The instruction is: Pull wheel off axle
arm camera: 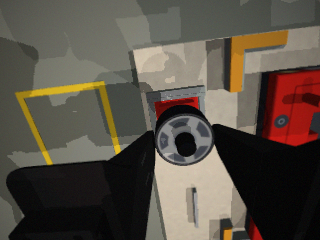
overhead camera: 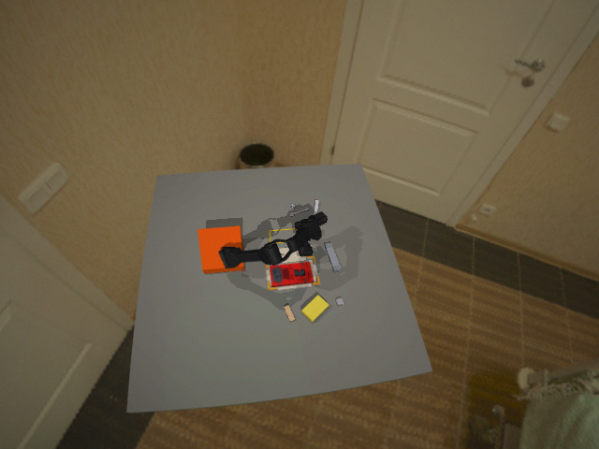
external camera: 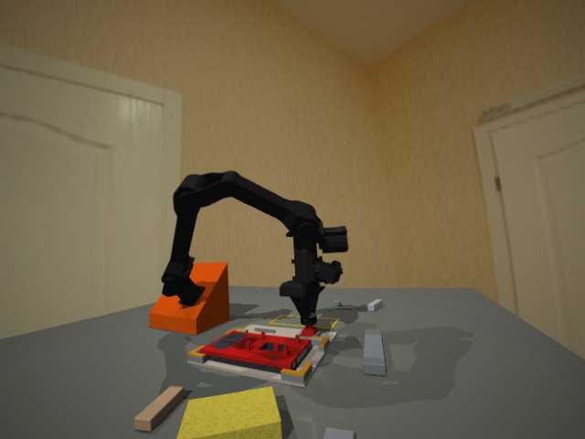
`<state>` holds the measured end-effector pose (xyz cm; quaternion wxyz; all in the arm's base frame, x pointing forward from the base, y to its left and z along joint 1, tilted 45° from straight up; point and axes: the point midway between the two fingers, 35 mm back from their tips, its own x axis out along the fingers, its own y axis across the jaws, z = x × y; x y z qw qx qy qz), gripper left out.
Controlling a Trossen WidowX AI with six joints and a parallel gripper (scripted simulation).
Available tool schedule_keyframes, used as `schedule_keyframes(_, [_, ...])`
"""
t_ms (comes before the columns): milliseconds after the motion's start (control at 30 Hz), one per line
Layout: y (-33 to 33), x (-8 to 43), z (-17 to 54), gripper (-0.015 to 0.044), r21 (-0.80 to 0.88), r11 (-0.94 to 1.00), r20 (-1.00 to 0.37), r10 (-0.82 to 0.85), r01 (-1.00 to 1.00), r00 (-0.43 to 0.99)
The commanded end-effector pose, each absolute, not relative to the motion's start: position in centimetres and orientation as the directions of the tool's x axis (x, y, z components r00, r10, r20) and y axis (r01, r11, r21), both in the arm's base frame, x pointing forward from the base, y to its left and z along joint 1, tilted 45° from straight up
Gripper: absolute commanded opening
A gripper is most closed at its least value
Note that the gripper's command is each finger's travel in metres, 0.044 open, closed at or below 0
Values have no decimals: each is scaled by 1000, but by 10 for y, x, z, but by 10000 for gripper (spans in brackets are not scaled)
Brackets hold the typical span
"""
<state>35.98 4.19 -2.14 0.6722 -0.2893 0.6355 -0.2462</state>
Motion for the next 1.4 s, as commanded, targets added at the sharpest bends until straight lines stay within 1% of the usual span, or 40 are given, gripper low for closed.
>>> schedule_keyframes(0, [46,360,-18,0,-700,714,-714,-696,-36,75])
schedule_keyframes(1367, [56,359,-9,0,-700,713,-713,-697,-40,76])
